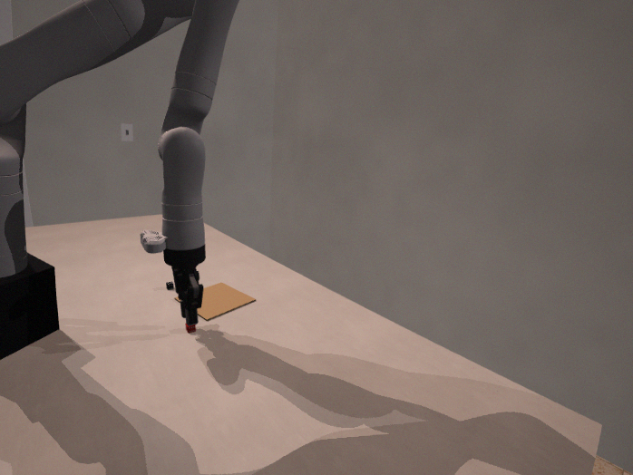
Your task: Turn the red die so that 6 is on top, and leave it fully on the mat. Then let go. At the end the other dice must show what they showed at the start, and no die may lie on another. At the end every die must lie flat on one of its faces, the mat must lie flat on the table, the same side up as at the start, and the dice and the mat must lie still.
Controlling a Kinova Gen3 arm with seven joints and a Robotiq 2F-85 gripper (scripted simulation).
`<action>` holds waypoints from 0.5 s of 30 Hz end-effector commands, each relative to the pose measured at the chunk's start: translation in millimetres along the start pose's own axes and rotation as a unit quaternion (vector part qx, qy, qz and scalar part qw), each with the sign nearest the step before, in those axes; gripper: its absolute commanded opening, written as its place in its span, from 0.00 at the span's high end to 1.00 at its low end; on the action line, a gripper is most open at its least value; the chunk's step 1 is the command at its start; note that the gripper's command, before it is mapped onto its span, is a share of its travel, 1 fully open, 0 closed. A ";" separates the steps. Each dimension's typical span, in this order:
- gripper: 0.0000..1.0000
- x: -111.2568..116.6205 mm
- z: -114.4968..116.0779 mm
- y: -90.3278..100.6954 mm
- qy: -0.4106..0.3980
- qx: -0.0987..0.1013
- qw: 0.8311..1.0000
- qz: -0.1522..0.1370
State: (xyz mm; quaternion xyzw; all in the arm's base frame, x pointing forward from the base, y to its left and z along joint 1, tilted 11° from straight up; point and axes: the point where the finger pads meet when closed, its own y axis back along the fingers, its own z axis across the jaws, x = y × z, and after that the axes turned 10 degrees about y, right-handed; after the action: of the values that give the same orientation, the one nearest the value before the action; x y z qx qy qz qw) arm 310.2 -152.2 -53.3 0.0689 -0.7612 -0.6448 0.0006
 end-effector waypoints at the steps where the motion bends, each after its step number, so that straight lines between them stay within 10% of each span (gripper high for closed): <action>1: 0.69 -0.3 -0.1 0.3 0.000 0.000 1.000 0.000; 15: 0.69 -0.4 -0.1 -7.8 0.000 0.000 1.000 0.000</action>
State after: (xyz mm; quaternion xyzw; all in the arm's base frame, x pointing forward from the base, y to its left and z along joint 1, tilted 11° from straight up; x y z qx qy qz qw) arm 312.6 -153.1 -58.1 0.0708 -0.7614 -0.6444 -0.0011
